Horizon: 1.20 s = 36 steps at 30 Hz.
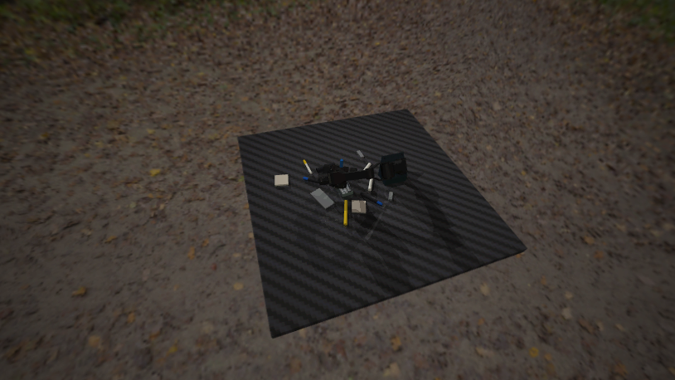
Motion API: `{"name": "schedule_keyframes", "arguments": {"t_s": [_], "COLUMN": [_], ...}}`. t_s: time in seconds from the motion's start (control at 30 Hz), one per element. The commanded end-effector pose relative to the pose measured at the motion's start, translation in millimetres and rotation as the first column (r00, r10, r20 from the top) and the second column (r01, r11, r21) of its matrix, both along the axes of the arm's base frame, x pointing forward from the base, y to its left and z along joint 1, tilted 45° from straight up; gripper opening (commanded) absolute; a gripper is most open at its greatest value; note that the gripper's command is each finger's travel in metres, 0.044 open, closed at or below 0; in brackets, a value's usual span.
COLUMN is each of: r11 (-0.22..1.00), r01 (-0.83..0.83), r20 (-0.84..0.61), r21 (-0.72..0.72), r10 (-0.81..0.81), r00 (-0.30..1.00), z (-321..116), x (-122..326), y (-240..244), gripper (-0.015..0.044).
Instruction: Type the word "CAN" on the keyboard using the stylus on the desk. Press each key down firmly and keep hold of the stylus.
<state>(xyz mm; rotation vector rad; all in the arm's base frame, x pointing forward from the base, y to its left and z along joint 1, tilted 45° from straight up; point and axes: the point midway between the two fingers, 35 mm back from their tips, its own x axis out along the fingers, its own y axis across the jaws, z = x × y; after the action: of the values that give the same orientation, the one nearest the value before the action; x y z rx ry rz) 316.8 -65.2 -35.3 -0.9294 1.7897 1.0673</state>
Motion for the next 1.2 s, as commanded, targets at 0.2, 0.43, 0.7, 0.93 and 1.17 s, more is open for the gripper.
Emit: {"name": "schedule_keyframes", "arguments": {"t_s": [0.2, 0.43, 0.7, 0.93, 1.17], "r11": [1.0, 1.0, 1.0, 1.0, 1.0], "r01": [0.005, 0.005, 0.005, 0.005, 0.005], "r20": [0.002, 0.002, 0.002, 0.002, 0.002], "r21": [0.002, 0.002, 0.002, 0.003, 0.003], "r10": [-0.005, -0.005, -0.005, -0.005, -0.005], "r00": [1.0, 1.0, 1.0, 1.0, 1.0], "z": [-4.0, -5.1, -7.5, -9.5, -10.2], "x": [0.4, 0.5, 0.7, 0.8, 0.9], "y": [4.0, 5.2, 7.6, 9.6, 10.3], "gripper": [0.0081, 0.0081, 0.0081, 0.0081, 0.0081]}}
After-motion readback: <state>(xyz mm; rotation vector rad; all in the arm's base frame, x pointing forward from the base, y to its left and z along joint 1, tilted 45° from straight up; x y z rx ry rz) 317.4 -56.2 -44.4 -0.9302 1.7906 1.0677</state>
